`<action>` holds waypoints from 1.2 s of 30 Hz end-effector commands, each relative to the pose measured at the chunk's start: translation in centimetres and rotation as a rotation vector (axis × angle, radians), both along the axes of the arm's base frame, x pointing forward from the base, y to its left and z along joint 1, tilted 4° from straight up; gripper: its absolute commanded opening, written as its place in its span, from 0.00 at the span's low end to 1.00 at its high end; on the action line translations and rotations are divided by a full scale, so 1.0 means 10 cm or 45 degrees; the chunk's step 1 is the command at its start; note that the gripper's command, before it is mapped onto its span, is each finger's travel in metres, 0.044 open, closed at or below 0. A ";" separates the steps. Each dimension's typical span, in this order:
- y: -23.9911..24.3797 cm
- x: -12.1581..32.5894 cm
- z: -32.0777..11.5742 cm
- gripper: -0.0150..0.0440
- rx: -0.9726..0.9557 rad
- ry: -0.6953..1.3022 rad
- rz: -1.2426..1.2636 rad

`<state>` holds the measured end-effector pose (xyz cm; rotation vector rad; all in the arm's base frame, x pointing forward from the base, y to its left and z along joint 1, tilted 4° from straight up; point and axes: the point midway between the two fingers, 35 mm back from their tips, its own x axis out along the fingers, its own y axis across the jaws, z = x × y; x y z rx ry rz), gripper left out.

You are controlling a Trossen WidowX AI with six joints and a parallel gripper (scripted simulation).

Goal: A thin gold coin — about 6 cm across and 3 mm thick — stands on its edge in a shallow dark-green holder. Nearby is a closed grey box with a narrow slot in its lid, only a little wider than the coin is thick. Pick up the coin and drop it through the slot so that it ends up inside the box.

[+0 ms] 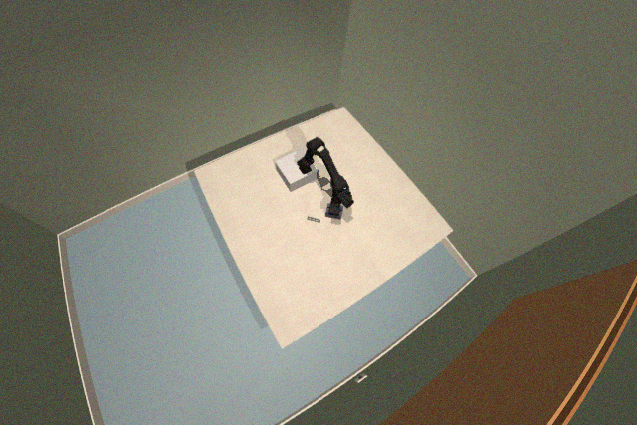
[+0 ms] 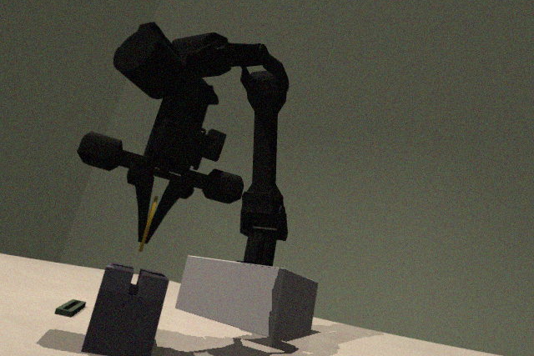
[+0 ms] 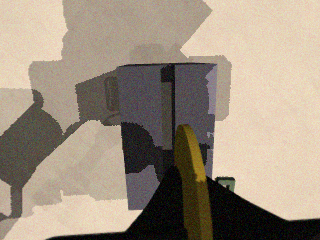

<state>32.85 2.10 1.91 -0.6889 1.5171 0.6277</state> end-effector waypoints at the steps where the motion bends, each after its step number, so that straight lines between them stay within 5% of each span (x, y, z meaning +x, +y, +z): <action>1: -0.01 -0.01 0.00 0.25 0.000 0.002 0.003; 36: 0.05 0.01 -0.04 0.25 0.000 0.004 0.000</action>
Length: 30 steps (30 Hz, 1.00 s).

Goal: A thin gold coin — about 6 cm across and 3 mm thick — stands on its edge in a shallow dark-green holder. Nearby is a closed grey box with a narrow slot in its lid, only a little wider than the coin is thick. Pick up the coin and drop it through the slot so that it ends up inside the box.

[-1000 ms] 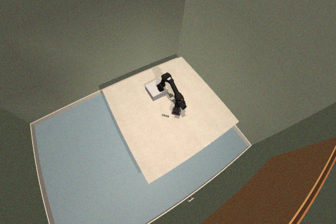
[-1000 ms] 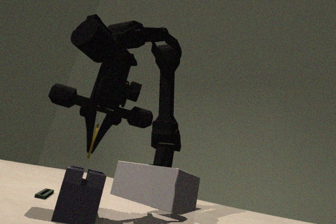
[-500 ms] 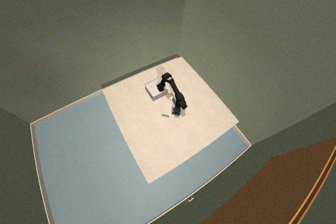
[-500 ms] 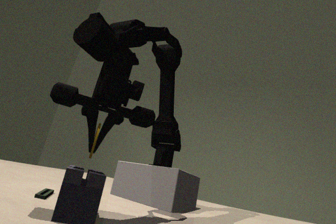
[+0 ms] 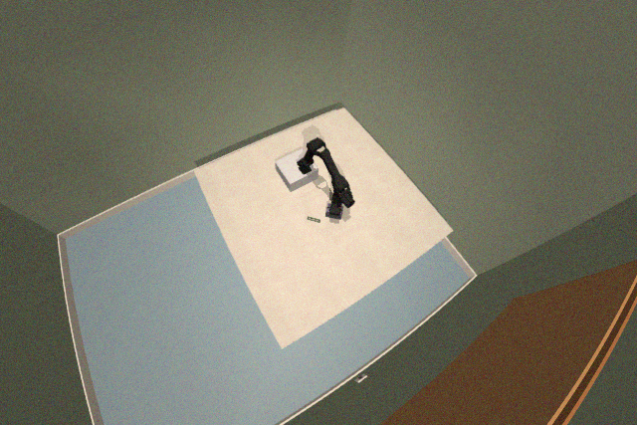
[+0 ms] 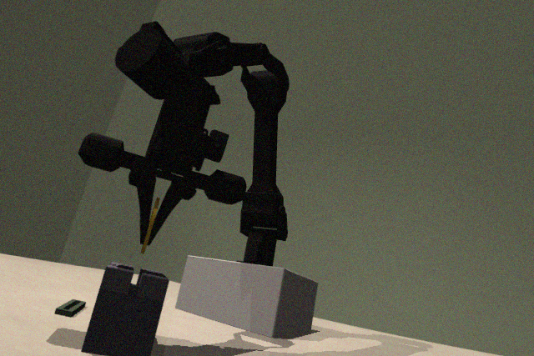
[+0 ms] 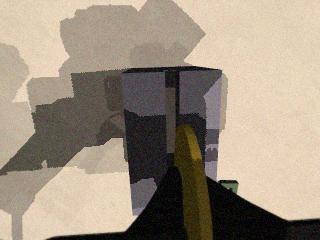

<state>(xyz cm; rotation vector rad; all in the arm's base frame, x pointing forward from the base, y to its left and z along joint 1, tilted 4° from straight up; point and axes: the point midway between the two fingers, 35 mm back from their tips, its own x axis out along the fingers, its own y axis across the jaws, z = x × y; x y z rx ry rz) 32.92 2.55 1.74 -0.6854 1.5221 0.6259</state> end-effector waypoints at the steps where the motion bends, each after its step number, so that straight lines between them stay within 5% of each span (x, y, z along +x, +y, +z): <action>1: 0.00 0.00 -0.03 0.25 0.001 -0.001 0.006; 26: -0.01 0.00 -0.17 0.25 0.001 -0.001 0.006; 30: 0.00 0.00 -0.15 0.43 0.000 0.001 0.002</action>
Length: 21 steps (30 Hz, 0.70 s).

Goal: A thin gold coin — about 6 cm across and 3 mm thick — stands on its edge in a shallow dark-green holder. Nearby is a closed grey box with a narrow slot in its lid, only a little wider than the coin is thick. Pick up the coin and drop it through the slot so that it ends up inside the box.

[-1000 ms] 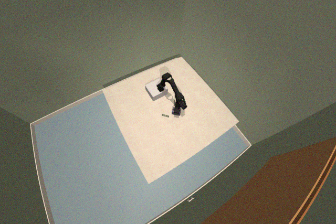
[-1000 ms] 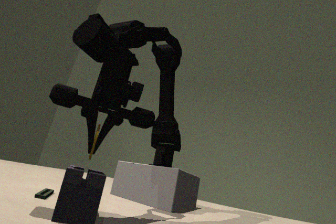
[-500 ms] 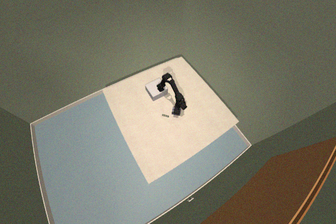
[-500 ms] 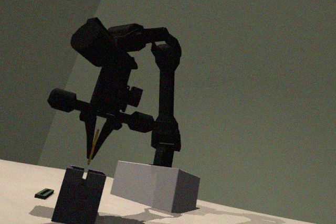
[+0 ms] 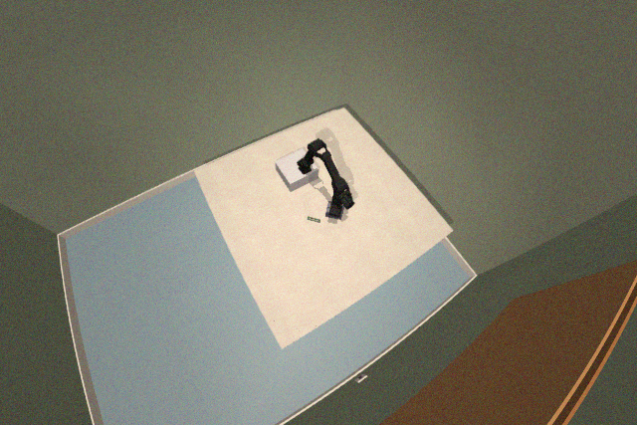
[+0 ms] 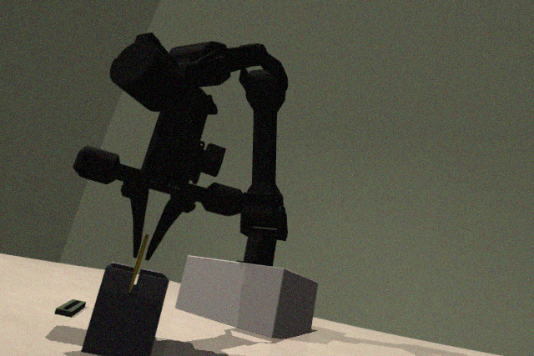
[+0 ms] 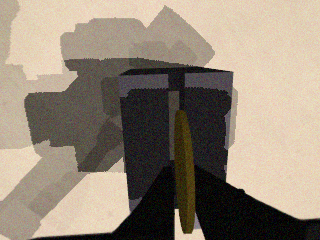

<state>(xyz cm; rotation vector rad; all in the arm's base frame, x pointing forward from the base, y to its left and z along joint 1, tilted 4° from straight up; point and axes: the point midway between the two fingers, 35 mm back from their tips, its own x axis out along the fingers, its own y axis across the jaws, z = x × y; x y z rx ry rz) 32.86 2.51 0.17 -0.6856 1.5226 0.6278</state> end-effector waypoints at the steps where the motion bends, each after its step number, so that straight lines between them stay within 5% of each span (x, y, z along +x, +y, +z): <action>1: 0.00 0.00 0.00 0.48 -0.001 -0.001 0.000; 11: 0.00 0.00 0.00 0.53 -0.001 -0.001 0.000; 21: 0.01 0.01 0.28 0.97 0.000 0.001 0.001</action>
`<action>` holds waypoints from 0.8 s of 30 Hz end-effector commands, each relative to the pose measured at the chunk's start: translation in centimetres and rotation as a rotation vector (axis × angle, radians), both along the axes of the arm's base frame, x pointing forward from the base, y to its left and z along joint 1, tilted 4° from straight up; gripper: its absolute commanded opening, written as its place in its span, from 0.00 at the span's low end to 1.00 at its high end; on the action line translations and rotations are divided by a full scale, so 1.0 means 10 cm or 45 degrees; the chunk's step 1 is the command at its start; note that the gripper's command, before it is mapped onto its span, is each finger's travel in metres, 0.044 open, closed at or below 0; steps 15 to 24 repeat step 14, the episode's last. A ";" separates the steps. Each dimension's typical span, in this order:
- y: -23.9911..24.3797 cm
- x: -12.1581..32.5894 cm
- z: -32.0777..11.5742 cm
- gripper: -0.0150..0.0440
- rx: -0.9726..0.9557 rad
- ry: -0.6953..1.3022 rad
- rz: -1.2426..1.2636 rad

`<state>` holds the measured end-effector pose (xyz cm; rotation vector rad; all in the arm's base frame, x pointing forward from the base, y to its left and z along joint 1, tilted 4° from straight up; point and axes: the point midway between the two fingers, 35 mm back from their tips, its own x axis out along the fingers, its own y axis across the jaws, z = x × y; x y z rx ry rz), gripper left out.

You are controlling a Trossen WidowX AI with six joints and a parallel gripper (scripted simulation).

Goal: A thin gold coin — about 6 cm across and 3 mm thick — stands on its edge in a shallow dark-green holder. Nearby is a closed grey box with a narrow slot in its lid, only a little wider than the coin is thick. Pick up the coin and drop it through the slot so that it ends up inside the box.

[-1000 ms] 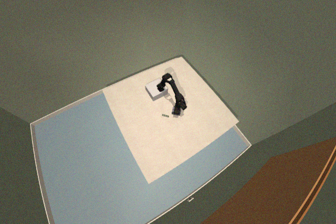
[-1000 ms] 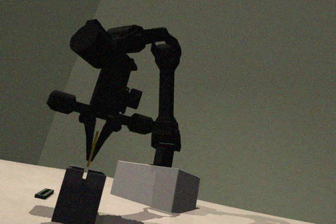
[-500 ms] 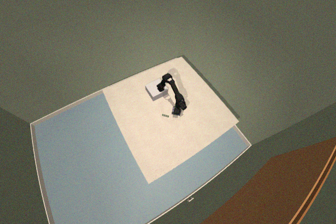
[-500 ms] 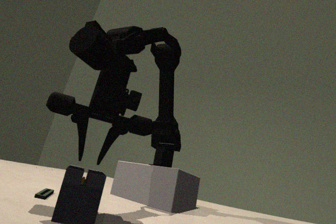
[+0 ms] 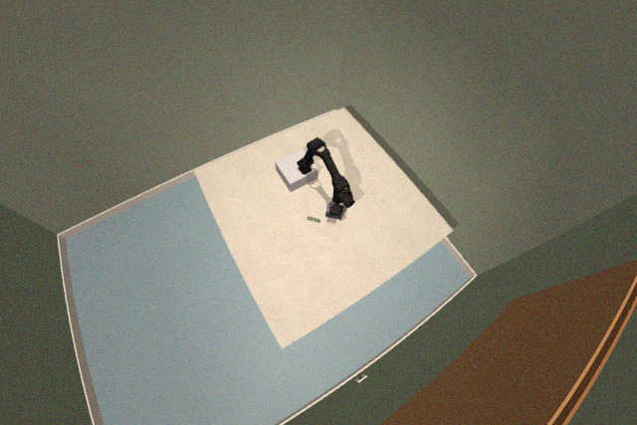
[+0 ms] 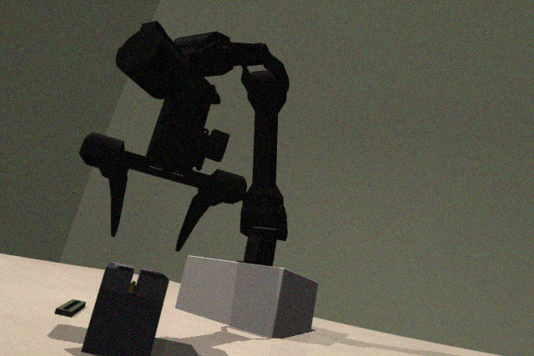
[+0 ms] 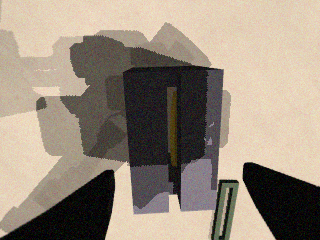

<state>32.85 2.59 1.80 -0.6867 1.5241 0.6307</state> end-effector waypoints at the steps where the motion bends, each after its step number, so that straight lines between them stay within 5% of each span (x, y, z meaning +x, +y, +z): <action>1: 0.01 0.00 0.24 1.00 -0.001 0.000 -0.002; 24: 0.02 -0.02 0.46 1.00 0.000 0.003 -0.001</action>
